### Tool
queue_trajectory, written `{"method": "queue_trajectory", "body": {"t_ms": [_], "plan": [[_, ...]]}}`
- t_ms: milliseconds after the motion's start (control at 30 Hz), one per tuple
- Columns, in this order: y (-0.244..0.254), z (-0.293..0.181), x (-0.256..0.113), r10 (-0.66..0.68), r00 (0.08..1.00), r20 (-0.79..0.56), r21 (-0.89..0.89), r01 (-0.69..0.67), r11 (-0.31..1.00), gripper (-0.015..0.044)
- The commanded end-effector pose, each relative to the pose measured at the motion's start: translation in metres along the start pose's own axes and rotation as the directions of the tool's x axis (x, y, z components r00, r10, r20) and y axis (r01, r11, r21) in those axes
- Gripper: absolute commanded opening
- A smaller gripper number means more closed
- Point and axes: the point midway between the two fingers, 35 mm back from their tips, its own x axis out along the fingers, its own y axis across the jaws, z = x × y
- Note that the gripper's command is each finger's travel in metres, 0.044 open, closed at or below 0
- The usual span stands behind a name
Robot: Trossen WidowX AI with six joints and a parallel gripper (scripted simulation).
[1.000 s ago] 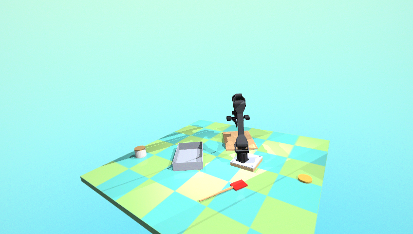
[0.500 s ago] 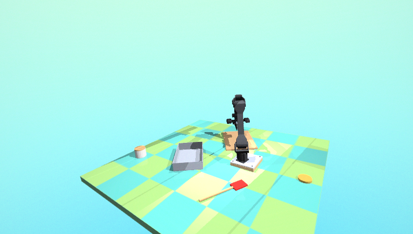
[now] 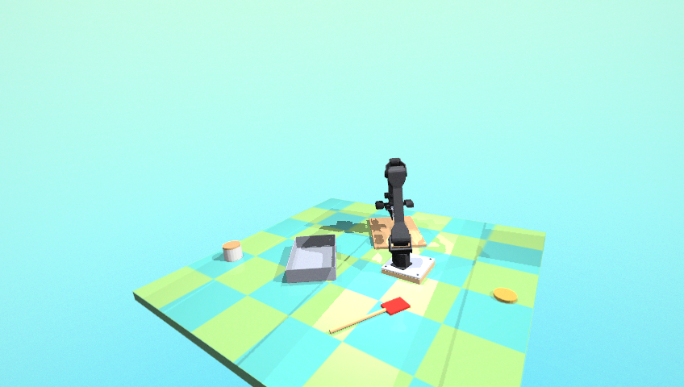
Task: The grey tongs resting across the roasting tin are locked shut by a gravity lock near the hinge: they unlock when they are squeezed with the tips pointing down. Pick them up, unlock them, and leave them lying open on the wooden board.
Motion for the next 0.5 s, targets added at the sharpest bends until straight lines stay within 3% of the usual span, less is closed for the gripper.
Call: {"method": "queue_trajectory", "body": {"t_ms": [0, 467], "plan": [[0.0, -0.001, 0.008, -0.003, 1.0, -0.001, 0.001, 0.003, 1.0, -0.015], [0.0, -0.004, 0.023, -0.003, 1.0, -0.001, 0.001, 0.003, 1.0, -0.015]]}}
